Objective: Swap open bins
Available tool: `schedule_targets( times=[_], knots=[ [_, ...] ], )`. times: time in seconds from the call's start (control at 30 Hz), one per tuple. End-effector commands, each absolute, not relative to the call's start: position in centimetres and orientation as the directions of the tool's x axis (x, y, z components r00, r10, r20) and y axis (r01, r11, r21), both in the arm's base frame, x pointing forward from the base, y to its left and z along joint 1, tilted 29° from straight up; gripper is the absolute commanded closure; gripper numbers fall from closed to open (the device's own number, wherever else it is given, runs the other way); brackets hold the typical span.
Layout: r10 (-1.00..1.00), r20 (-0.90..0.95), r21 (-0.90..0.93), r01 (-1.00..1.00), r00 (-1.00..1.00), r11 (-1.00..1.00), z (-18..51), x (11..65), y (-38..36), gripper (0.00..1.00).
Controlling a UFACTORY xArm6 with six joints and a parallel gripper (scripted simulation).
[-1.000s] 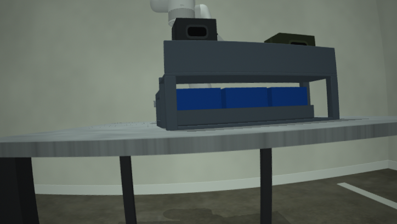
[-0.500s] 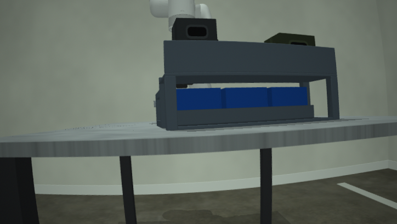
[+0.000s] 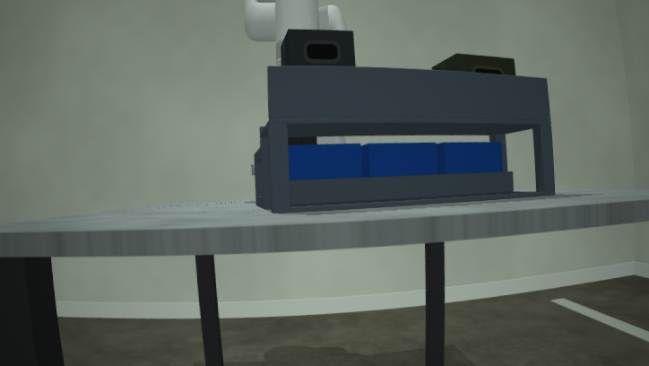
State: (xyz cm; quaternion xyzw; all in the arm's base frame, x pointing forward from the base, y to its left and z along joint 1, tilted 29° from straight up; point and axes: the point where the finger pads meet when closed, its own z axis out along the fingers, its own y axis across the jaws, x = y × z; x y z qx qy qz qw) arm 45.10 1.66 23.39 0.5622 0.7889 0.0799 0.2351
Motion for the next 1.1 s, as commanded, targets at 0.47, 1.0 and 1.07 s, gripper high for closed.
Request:
schedule_targets(
  times=[0.47,1.0,1.07],
  knots=[
    [0.924,-0.282,0.394,0.848,-0.256,0.355,21.84,46.14,1.45,0.05],
    [0.924,-0.282,0.394,0.848,-0.257,0.355,21.79,46.17,1.44,0.05],
    [0.924,-0.282,0.394,0.848,-0.257,0.355,21.79,46.17,1.44,0.05]
  ],
)
